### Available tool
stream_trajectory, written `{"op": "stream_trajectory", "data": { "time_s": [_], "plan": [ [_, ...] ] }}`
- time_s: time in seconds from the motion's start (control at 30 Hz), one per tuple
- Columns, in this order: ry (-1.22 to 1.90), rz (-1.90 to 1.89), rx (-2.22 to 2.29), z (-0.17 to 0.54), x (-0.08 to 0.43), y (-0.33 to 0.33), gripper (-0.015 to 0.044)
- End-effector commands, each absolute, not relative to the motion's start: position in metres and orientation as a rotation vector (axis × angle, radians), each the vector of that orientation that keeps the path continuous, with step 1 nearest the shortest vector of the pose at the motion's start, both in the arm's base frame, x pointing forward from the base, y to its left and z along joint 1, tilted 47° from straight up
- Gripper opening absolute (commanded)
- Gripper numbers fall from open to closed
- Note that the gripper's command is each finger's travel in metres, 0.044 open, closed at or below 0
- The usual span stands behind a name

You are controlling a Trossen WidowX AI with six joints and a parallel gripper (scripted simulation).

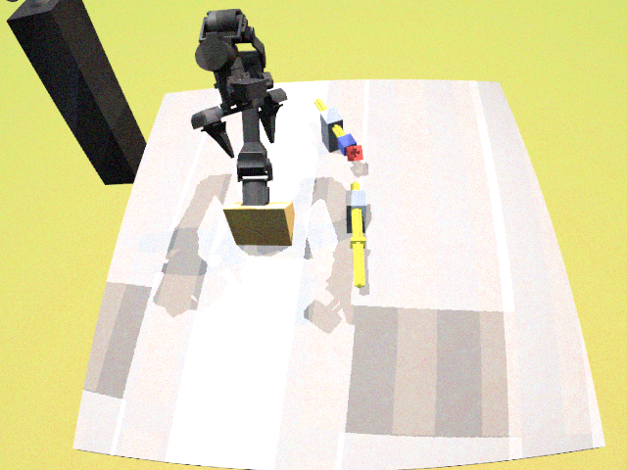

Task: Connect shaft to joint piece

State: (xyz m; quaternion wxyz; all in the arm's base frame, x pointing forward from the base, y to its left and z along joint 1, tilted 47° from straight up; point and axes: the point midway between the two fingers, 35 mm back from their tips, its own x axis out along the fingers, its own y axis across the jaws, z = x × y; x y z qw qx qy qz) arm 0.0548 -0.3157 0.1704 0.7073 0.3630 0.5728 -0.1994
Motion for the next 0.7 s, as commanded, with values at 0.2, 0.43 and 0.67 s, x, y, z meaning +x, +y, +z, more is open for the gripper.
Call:
{"op": "stream_trajectory", "data": {
  "time_s": [0.2,0.43,0.67],
  "plan": [
    [1.314,-0.087,0.801,0.165,0.192,-0.225,0.044],
    [1.393,0.144,0.797,0.163,0.248,-0.136,0.044],
    [1.486,0.318,0.815,0.165,0.267,-0.057,0.044]
  ]
}}
